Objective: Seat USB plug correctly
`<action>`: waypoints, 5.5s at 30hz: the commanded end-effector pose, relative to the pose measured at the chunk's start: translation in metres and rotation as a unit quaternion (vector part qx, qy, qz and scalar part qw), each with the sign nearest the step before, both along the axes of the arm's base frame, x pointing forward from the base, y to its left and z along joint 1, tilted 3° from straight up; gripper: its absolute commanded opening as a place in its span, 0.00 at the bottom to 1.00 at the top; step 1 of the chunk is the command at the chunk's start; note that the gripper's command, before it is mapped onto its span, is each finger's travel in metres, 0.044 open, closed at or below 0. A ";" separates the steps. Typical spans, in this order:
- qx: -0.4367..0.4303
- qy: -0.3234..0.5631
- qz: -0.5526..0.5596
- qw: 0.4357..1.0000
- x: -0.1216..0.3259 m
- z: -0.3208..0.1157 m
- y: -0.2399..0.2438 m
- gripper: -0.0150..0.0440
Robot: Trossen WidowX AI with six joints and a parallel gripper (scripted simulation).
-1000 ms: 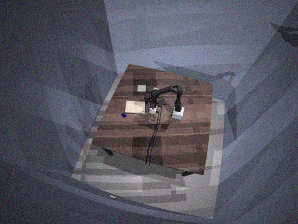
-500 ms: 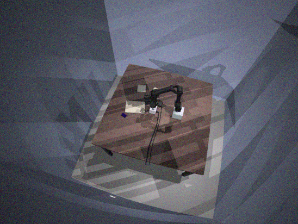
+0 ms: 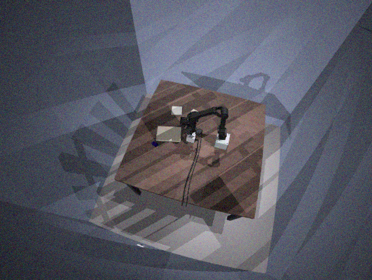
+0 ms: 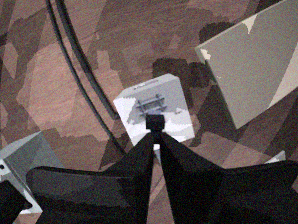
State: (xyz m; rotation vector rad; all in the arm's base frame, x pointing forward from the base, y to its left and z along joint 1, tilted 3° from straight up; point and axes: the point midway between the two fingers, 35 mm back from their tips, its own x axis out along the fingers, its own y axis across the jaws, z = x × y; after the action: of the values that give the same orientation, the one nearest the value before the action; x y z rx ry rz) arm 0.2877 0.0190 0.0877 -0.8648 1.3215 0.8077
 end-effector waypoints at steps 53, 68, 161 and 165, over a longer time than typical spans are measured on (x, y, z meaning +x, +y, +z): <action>0.056 0.007 -0.667 0.743 0.000 0.000 0.000 0.25; 0.067 0.008 -0.799 0.598 0.000 0.000 0.000 0.25; 0.088 0.026 -0.980 0.177 0.001 -0.005 0.003 0.25; 0.089 0.028 -0.980 0.177 0.001 -0.006 0.003 0.25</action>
State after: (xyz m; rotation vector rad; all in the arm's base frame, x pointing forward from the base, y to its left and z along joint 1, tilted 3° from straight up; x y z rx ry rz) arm 0.2887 0.0214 0.0828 1.3783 1.1131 -1.2170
